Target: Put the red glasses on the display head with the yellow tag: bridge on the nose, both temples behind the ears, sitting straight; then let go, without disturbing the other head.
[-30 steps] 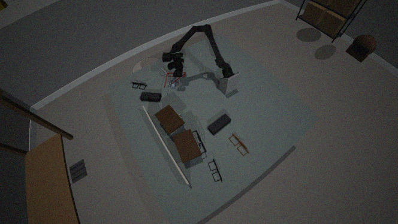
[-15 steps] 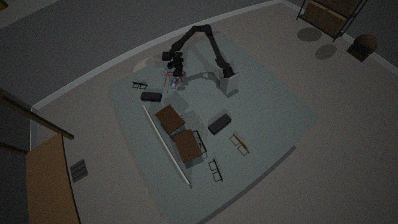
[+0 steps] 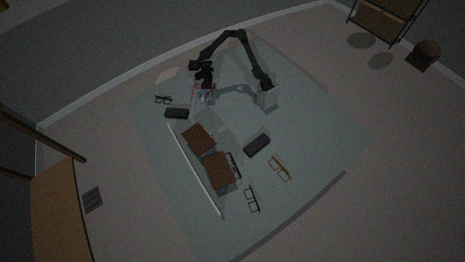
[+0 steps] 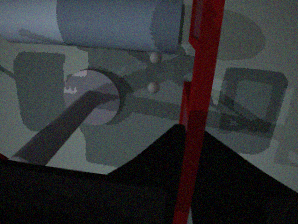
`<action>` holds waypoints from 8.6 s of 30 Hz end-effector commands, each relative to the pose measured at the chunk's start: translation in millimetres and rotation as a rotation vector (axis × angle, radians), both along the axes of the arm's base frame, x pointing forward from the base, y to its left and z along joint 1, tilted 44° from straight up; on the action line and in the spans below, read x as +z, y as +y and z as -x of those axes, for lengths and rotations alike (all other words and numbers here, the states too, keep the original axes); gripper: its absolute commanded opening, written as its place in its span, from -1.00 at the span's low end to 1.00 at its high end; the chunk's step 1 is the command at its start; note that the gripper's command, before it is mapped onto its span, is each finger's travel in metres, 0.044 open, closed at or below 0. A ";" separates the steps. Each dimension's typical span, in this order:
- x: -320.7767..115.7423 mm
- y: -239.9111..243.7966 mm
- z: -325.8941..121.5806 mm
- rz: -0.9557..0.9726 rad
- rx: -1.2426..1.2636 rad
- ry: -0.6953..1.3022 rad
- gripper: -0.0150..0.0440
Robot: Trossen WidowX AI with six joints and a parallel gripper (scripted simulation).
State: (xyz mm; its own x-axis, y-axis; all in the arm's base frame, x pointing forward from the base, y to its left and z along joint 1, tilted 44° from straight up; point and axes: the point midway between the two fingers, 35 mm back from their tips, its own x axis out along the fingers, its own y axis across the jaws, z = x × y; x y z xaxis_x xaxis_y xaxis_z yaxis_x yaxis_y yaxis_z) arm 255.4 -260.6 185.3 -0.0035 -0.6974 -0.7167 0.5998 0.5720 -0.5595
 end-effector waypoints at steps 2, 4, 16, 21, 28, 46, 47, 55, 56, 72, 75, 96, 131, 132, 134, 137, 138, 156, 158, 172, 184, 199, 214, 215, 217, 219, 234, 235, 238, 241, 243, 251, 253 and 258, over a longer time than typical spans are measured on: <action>3.2 -2.2 -2.0 0.001 0.004 -0.002 -0.49; 3.9 -2.9 -2.4 0.001 0.004 -0.002 -0.49; 7.8 -6.7 -5.1 0.001 0.004 -0.003 -0.49; 9.3 -8.2 -6.2 0.002 0.004 -0.003 -0.49; 11.3 -10.1 -8.0 0.002 0.004 -0.003 -0.49; 16.0 -14.8 -13.0 0.002 0.004 -0.003 -0.49; 16.3 -15.1 -13.3 0.002 0.004 -0.003 -0.49; 18.1 -16.9 -15.5 0.002 0.004 -0.003 -0.49; 18.3 -17.1 -15.7 0.002 0.004 -0.003 -0.49; 19.9 -18.6 -17.9 0.002 0.004 -0.004 -0.49; 19.3 -18.1 -16.9 0.002 0.004 -0.004 -0.49; 16.8 -15.6 -12.3 0.002 0.004 -0.003 -0.49; -27.1 106.9 -46.2 -0.059 0.449 0.403 -0.49; -32.2 112.3 -47.3 -0.060 0.478 0.430 -0.49; -42.4 123.1 -48.8 -0.063 0.536 0.484 -0.49; -57.2 139.2 -49.8 -0.064 0.623 0.566 -0.49; -62.0 144.5 -49.7 -0.064 0.652 0.593 -0.49; -135.9 226.6 -23.7 -0.017 1.134 1.083 -0.49; -136.5 227.2 -23.2 -0.017 1.138 1.088 -0.49; -145.1 220.4 -25.0 -0.018 1.140 1.087 -0.49; -153.8 213.1 -26.4 -0.019 1.141 1.086 -0.49; -164.4 203.8 -27.5 -0.020 1.142 1.085 -0.49; -174.6 194.2 -28.0 -0.020 1.142 1.085 -0.49; -175.3 193.6 -28.0 -0.020 1.142 1.085 -0.49; -176.6 192.3 -27.9 -0.020 1.142 1.085 -0.49; -177.9 191.0 -27.9 -0.020 1.142 1.085 -0.49; -187.6 181.3 -27.3 -0.018 1.141 1.086 -0.49; -188.2 180.7 -27.3 -0.018 1.141 1.086 -0.49; -190.1 178.7 -27.1 -0.018 1.141 1.086 -0.49; -191.9 176.8 -26.8 -0.018 1.140 1.086 -0.49; -193.2 175.5 -26.6 -0.018 1.140 1.086 -0.49; -198.0 170.3 -25.8 -0.017 1.139 1.087 -0.49; -199.2 169.0 -25.5 -0.016 1.139 1.088 -0.49; -202.1 165.7 -24.9 -0.016 1.138 1.088 -0.49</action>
